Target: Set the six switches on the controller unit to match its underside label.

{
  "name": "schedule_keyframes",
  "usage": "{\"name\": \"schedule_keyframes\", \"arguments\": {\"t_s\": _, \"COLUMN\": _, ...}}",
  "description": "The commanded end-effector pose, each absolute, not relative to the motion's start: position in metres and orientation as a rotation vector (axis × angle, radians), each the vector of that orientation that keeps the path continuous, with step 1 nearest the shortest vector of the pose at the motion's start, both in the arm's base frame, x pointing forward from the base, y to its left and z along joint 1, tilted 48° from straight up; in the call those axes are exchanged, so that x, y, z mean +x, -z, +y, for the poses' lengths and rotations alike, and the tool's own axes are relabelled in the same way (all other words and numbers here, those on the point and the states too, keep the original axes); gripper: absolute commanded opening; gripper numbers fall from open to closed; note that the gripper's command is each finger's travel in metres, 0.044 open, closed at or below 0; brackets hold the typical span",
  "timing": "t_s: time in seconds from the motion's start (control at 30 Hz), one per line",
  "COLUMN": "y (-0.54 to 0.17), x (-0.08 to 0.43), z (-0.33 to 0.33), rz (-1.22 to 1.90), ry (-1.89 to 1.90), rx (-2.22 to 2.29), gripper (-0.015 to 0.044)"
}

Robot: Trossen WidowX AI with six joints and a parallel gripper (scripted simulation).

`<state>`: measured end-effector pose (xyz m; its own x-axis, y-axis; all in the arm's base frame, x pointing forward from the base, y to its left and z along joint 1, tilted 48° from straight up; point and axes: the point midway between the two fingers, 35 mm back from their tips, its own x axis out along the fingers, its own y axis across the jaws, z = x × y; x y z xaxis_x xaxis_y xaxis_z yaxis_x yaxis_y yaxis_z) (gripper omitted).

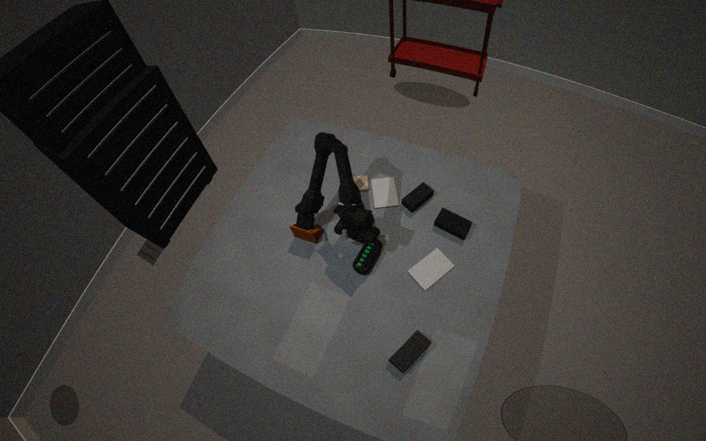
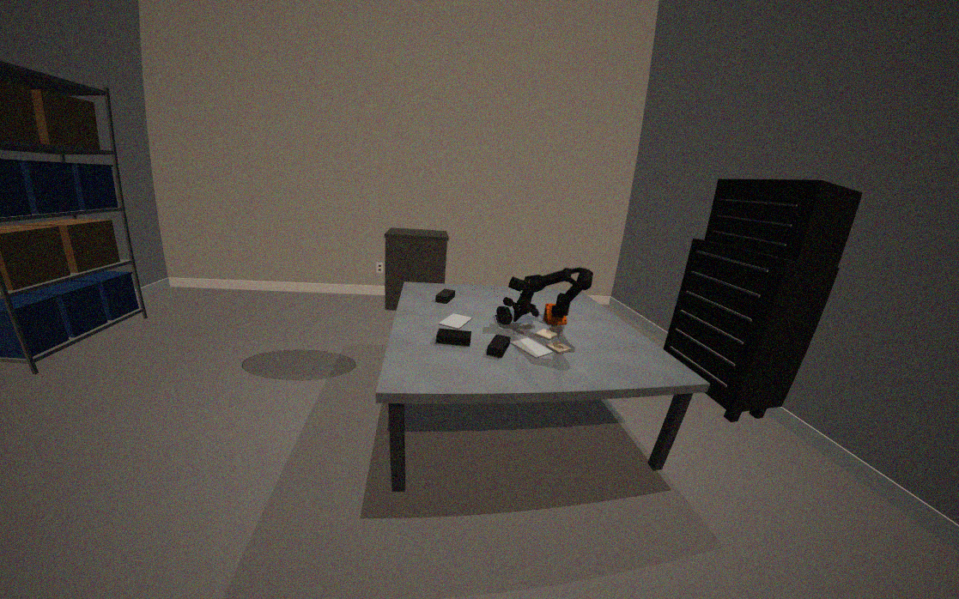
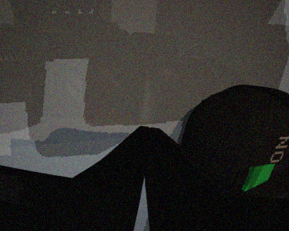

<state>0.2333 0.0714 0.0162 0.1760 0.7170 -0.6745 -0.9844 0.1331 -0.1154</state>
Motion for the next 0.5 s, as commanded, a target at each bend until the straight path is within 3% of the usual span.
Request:
{"name": "schedule_keyframes", "arguments": {"t_s": 0.0, "y": -0.0117, "x": 0.2298, "z": 0.0757, "rz": 0.535, "ry": -1.321, "rx": -0.612, "gripper": 0.0000}}
{"name": "schedule_keyframes", "arguments": {"t_s": 0.47, "y": -0.0113, "x": 0.2338, "z": 0.0762, "rz": 0.535, "ry": -1.321, "rx": -0.612, "gripper": 0.0000}}
